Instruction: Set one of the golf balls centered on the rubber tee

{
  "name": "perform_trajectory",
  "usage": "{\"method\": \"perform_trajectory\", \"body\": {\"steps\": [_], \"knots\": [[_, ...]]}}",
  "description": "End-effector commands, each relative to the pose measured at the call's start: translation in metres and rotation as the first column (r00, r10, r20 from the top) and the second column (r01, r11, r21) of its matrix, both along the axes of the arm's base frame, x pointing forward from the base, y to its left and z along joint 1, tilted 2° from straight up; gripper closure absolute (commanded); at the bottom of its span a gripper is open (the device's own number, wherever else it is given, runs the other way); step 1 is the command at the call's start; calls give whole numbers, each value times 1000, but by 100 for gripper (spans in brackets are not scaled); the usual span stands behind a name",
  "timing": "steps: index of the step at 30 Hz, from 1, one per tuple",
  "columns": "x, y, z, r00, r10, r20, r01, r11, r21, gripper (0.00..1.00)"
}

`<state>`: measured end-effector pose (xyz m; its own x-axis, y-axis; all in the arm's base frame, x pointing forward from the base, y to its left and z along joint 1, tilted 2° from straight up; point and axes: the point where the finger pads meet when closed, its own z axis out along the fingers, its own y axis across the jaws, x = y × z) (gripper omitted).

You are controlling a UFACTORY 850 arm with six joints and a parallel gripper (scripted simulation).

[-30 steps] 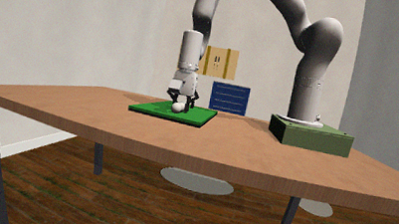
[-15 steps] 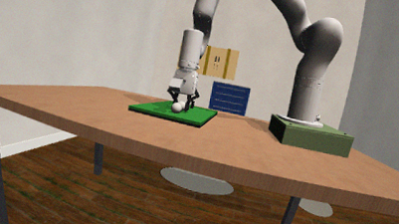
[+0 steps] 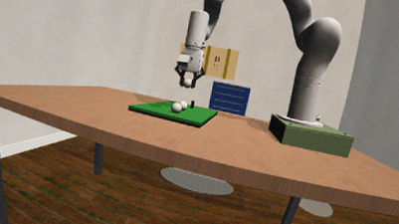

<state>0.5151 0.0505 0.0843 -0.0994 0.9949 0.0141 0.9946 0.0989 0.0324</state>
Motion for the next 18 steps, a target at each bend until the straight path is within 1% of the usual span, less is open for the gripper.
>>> {"method": "perform_trajectory", "body": {"steps": [1,3,5,7,8,12,14,16,18], "knots": [[-1,-68,17,1000,2,1,-2,1000,8,100],[-2,-91,21,1000,2,1,-2,1000,8,100],[-2,-115,18,1000,2,1,-2,1000,8,100],[-2,-115,18,1000,2,1,-2,1000,8,100],[-2,-136,12,1000,2,1,-2,1000,8,100],[-2,-135,-30,1000,1,1,-1,1000,7,100],[-2,-135,-45,1000,1,1,-1,1000,6,100],[-2,-134,-51,1000,1,0,-1,1000,6,100],[-2,-134,-51,1000,1,0,-1,1000,6,100]]}}
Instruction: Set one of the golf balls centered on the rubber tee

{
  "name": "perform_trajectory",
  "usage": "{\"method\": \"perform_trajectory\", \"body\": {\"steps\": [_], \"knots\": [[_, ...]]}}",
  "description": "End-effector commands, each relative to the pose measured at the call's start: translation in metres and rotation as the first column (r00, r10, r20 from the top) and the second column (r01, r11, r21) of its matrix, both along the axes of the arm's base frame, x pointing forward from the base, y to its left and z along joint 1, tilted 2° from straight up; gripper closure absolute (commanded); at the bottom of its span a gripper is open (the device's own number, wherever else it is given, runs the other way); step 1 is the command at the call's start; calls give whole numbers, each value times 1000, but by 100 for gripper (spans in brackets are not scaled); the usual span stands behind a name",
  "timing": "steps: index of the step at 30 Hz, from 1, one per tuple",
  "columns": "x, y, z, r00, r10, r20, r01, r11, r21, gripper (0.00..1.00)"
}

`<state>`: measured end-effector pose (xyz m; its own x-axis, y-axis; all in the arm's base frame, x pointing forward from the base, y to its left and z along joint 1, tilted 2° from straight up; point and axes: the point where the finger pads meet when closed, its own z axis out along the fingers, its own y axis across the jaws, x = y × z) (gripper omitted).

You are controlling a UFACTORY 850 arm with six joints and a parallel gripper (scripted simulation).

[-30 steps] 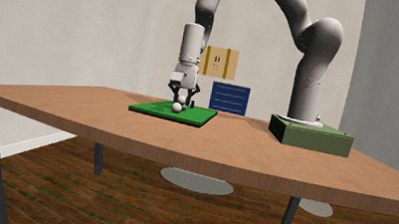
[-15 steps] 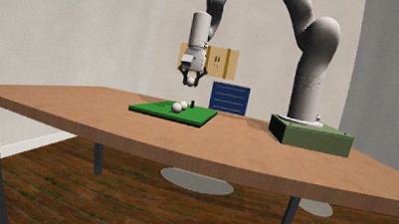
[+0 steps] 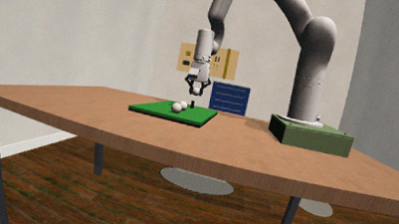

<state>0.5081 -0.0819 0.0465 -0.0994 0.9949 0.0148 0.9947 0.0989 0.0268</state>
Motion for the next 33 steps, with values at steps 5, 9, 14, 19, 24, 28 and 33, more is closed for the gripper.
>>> {"method": "perform_trajectory", "body": {"steps": [5,9,14,19,24,28,33], "knots": [[6,-2,-15,1000,1,6,-1,1000,6,100],[6,-2,-19,1000,1,6,-1,1000,7,100],[7,-2,-27,1000,1,7,-2,1000,7,100],[7,-2,-29,1000,2,7,-2,1000,7,100],[7,-2,-29,1000,2,7,-2,1000,7,100],[7,-2,-29,1000,2,7,-2,1000,7,100],[7,-2,-29,1000,2,7,-2,1000,7,0]]}}
